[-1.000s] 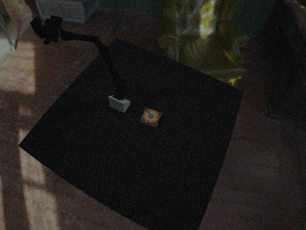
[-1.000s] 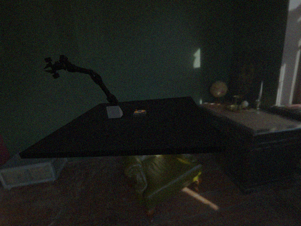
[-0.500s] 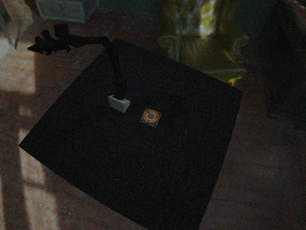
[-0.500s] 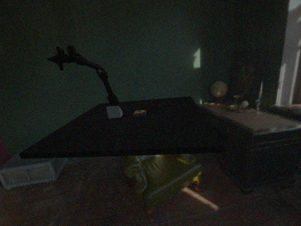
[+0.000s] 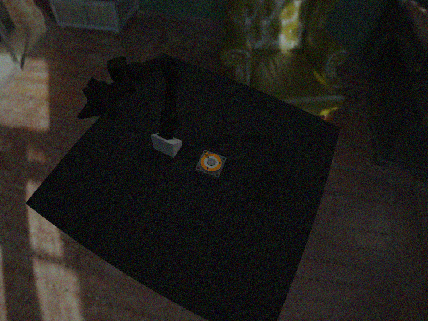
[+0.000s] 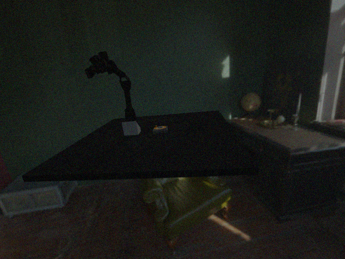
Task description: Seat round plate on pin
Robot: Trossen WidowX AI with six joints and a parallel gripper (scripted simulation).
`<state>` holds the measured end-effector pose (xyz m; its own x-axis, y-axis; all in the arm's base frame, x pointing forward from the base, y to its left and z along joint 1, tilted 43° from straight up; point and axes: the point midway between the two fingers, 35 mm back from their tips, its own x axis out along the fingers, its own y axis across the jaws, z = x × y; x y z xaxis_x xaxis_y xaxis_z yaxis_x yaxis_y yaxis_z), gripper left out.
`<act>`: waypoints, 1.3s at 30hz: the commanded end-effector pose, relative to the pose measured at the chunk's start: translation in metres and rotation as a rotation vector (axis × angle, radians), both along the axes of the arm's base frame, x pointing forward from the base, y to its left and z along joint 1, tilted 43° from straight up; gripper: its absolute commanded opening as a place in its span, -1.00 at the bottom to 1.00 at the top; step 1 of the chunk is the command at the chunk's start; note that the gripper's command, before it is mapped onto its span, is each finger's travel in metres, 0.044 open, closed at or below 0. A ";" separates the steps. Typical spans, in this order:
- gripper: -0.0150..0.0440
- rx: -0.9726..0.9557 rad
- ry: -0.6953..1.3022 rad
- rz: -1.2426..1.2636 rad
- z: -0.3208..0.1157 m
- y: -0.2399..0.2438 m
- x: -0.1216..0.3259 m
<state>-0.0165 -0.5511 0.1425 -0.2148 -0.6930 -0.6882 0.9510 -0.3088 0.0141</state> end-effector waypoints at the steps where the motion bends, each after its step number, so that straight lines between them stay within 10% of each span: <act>1: -0.49 0.115 0.003 0.223 -0.019 0.028 0.068; 19: -0.49 0.610 -0.012 1.174 -0.080 0.261 0.279; 39: -0.49 1.266 -0.070 2.062 -0.076 0.577 0.251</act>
<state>0.2545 -0.0079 0.0611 0.0204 0.6083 -0.7935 -0.0022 0.7937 0.6083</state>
